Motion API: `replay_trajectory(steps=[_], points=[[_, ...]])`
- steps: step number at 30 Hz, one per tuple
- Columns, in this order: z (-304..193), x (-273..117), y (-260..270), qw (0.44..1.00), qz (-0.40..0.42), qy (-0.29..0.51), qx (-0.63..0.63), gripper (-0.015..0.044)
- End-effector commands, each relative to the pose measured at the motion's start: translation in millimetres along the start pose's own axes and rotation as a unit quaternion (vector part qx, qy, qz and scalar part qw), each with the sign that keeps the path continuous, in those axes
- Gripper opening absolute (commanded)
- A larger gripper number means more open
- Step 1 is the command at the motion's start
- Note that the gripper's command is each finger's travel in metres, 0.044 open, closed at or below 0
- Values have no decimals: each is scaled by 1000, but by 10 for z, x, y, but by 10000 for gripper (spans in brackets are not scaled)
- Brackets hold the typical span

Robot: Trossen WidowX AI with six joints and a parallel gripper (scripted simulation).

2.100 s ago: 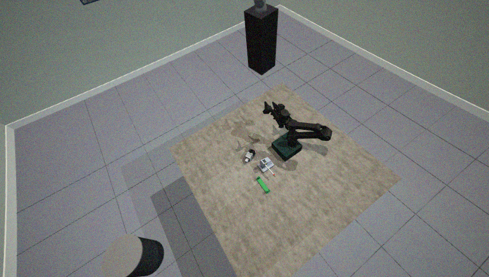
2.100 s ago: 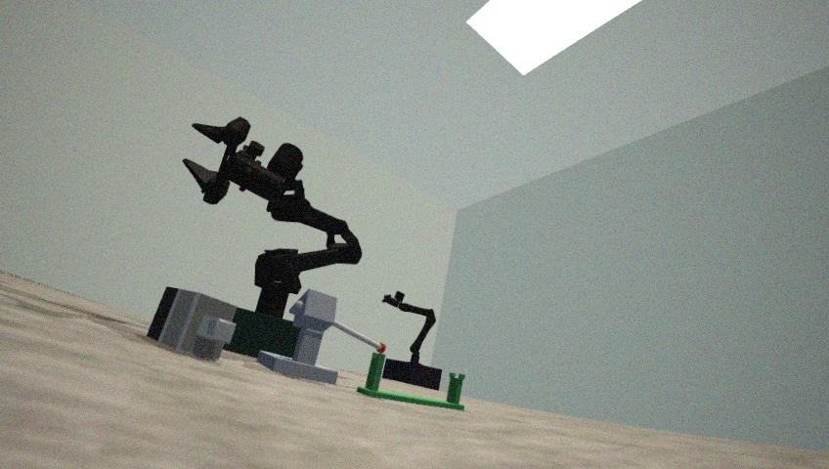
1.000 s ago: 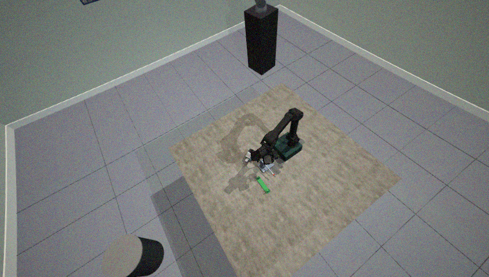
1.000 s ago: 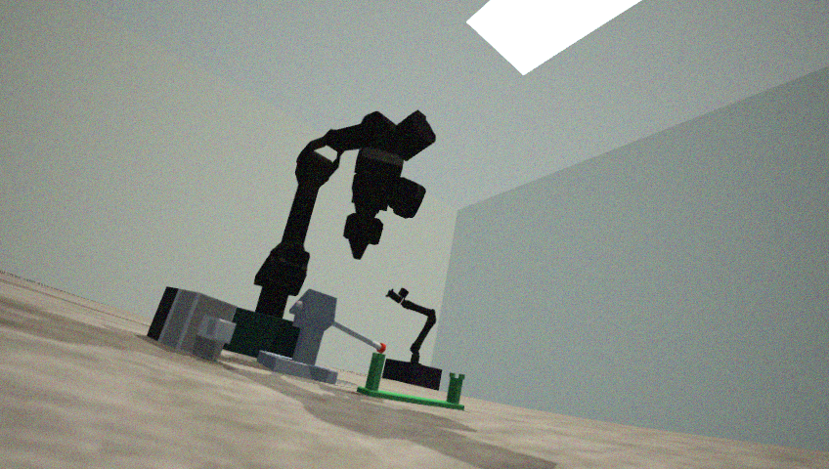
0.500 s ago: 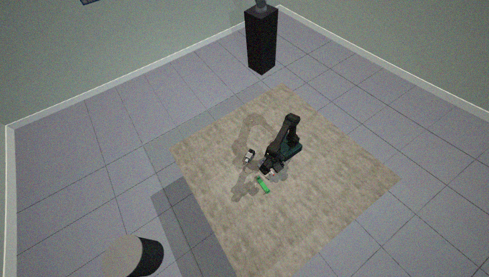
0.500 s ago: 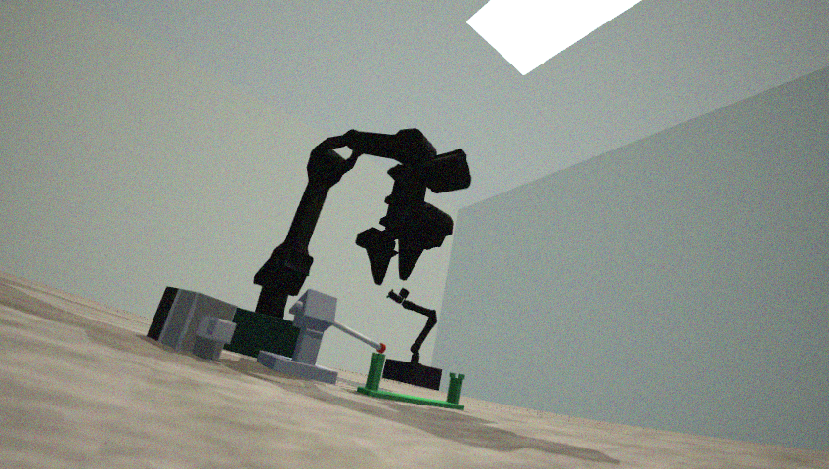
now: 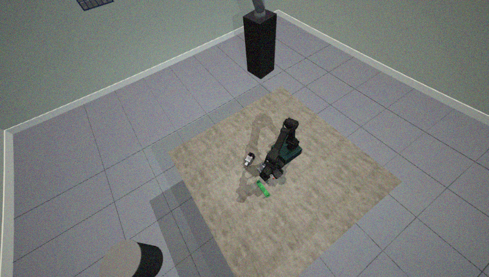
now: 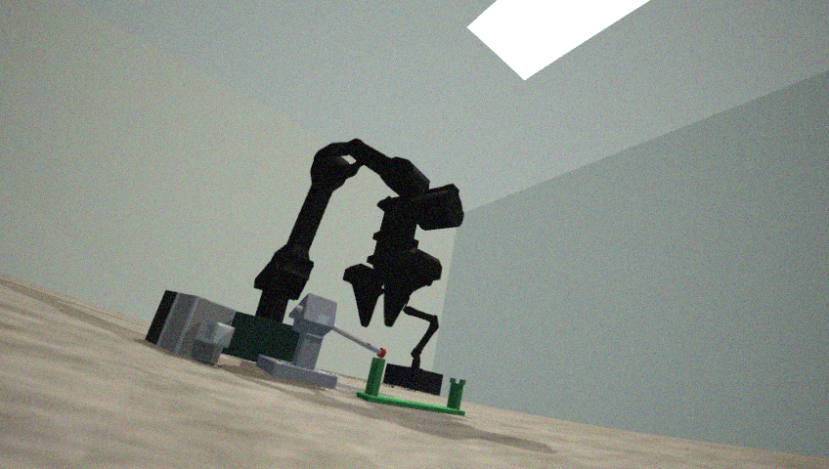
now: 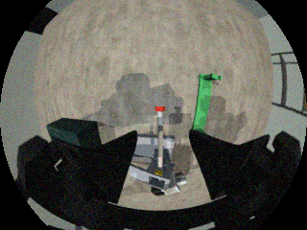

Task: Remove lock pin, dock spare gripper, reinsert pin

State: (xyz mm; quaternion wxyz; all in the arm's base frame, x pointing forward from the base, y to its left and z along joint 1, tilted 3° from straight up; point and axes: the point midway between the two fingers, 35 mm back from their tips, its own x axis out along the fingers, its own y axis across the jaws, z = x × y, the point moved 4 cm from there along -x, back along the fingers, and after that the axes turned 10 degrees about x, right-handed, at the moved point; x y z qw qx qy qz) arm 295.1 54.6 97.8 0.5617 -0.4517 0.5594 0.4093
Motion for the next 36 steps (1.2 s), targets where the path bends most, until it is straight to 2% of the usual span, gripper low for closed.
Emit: replay_trajectory(steps=[1,28,36], points=[[-5,96,18,1000,7,2,-3,300],[2,536,20,1000,7,2,-3,300],[1,559,22,1000,7,2,-3,300]])
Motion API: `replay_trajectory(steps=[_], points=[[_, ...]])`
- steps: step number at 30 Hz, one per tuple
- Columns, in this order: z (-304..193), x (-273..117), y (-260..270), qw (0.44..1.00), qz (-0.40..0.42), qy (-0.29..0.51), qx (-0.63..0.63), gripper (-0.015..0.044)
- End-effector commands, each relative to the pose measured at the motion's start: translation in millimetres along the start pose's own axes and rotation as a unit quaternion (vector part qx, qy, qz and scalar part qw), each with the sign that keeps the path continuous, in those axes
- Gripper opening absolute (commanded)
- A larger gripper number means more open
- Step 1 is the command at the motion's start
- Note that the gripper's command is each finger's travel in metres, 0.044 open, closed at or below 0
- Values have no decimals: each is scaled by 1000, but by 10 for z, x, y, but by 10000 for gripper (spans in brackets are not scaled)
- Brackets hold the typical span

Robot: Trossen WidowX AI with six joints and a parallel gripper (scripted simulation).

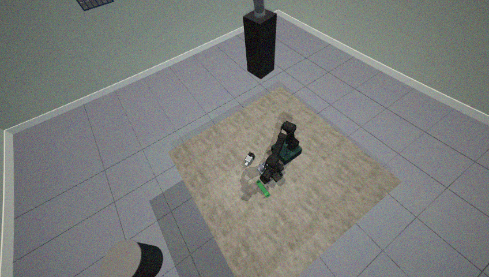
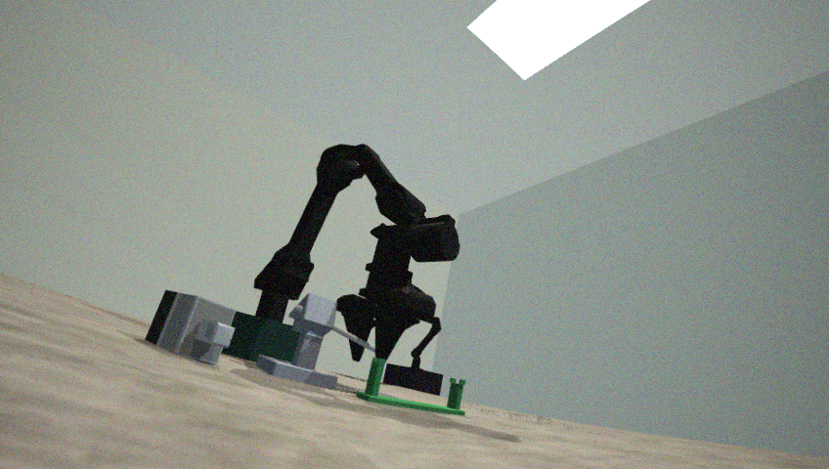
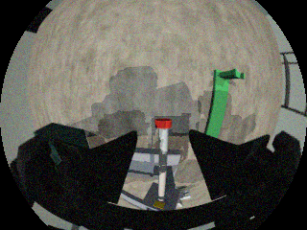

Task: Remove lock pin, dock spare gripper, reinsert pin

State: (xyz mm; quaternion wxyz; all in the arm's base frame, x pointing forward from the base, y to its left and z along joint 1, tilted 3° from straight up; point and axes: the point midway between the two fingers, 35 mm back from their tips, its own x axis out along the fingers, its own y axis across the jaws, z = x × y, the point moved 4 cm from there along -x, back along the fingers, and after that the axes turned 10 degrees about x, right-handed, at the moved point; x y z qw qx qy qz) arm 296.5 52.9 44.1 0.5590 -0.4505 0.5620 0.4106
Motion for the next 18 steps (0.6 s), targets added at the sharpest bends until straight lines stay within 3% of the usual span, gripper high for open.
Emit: replay_trajectory(steps=[1,12,18], points=[[-4,22,14,1000,3,0,-3,300],[-4,22,14,1000,3,0,-3,11],[-3,22,11,1000,3,0,-3,0]])
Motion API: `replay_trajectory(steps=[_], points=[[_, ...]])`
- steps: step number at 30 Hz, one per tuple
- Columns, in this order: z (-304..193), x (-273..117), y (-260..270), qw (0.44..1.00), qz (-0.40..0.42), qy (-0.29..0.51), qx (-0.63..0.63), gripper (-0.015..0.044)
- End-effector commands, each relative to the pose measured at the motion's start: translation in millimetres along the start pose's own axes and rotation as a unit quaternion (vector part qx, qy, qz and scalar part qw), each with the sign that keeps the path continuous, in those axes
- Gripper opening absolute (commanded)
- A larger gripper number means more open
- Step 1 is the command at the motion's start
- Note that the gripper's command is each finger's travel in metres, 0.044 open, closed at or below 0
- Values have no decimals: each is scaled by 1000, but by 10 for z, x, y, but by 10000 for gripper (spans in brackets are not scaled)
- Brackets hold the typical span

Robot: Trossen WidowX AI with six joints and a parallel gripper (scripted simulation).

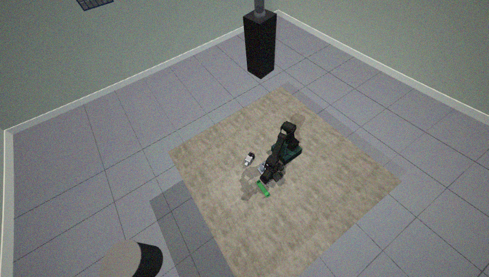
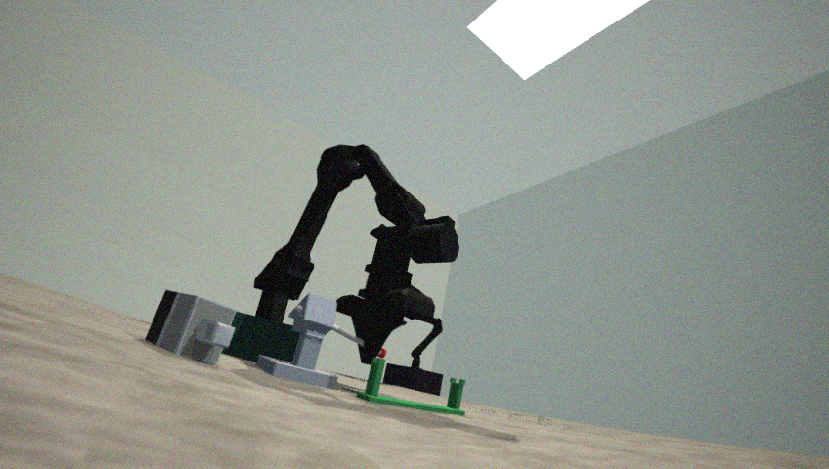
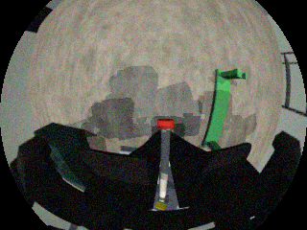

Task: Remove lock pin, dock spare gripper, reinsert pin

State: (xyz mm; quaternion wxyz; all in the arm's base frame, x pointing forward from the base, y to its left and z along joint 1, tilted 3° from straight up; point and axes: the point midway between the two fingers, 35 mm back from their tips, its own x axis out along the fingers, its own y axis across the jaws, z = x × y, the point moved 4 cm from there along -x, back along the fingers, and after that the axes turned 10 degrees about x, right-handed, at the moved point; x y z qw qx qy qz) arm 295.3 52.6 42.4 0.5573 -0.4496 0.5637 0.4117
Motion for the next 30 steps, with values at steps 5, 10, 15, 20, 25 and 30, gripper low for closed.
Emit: replay_trajectory(steps=[5,10,15,20,25,30], points=[[0,-6,-7,1000,2,-11,3,0],[-7,-50,-27,999,8,-47,20,0],[-6,-93,-46,996,14,-84,35,0],[16,-111,-54,994,17,-99,39,0],[51,-130,-61,994,18,-104,39,0],[79,-149,-68,993,18,-106,39,0]])
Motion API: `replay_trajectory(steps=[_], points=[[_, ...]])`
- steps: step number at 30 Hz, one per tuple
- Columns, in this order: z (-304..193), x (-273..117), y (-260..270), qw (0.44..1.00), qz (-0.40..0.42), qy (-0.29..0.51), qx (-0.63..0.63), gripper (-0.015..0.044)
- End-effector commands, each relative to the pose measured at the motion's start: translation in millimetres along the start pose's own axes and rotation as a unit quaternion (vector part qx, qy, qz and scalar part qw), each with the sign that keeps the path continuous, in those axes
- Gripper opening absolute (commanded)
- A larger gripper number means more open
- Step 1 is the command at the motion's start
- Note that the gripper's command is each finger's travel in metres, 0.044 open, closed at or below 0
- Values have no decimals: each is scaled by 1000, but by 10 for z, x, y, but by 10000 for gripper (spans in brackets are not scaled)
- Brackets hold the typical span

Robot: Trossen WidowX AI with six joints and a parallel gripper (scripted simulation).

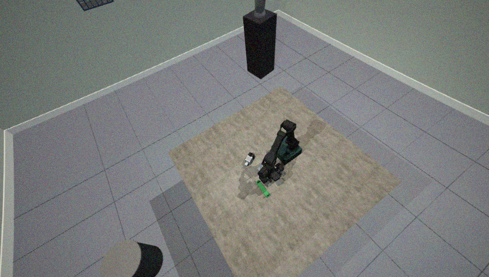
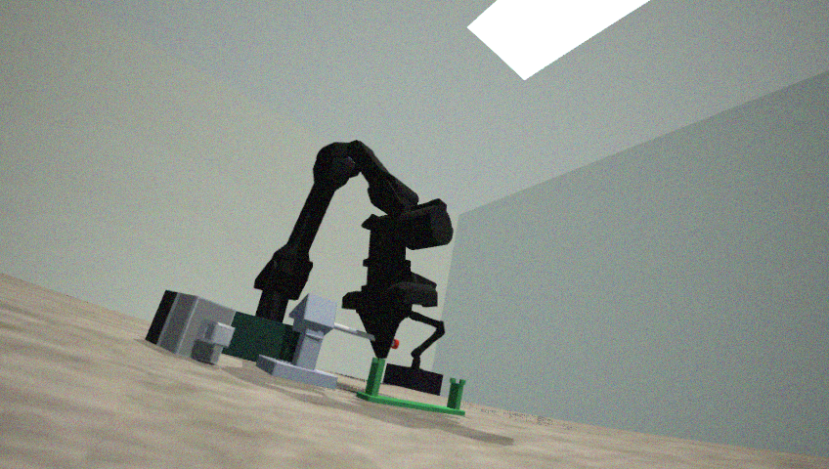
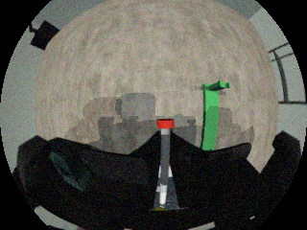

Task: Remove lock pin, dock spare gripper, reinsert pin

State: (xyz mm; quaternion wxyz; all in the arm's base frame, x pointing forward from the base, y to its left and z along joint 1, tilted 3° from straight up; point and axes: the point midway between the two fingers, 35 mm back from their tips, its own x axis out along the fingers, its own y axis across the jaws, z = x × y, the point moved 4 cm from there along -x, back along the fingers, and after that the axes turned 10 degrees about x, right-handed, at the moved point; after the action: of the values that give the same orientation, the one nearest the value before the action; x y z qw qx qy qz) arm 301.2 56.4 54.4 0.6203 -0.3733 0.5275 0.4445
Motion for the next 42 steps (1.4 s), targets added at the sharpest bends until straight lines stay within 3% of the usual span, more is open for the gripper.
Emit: replay_trajectory(steps=[1,42], points=[[44,-24,-15,1000,-1,-4,2,0],[320,17,6,1000,13,2,5,0]])
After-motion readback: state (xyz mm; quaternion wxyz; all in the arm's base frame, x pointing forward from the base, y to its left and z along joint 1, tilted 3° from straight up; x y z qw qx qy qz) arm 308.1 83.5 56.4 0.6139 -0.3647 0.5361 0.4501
